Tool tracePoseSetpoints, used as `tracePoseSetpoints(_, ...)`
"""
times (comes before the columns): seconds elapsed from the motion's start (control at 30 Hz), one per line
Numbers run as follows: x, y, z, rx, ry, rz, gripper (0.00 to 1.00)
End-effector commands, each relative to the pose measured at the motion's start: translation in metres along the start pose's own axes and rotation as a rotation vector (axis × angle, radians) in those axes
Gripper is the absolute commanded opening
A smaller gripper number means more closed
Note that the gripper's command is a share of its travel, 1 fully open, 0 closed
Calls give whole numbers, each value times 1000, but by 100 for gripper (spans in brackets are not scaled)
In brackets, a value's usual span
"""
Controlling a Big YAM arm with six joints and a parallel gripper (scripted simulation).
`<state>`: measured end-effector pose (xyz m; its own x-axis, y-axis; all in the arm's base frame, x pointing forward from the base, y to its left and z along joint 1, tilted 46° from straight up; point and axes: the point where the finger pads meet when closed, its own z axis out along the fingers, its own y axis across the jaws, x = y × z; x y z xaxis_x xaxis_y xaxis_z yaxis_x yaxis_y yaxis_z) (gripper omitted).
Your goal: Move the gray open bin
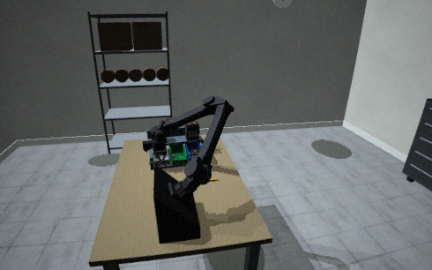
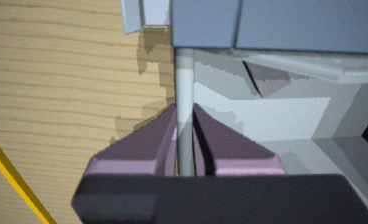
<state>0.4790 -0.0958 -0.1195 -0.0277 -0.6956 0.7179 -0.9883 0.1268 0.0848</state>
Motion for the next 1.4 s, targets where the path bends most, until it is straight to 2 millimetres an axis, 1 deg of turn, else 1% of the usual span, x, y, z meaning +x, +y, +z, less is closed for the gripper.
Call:
tracePoseSetpoints(0.0,5,-30,-40,85,-15,43,0)
tracePoseSetpoints(0.57,5,-30,-40,91,-17,50,0)
tracePoseSetpoints(0.63,2,-20,-35,80,-14,40,0)
tracePoseSetpoints(0.7,2,-20,-35,80,-14,40,0)
tracePoseSetpoints(0.73,1,-13,-32,72,-11,30,0)
tracePoseSetpoints(0.77,1,-11,-31,69,-11,29,0)
tracePoseSetpoints(0.9,1,-10,-32,73,-13,35,0)
tracePoseSetpoints(1.2,0,8,-29,69,-11,31,0)
tracePoseSetpoints(1.27,0,8,-29,69,-11,31,0)
tracePoseSetpoints(1.3,3,-5,-37,91,-18,51,0)
tracePoseSetpoints(1.33,0,13,-29,69,-11,31,0)
tracePoseSetpoints(1.37,0,15,-29,68,-11,31,0)
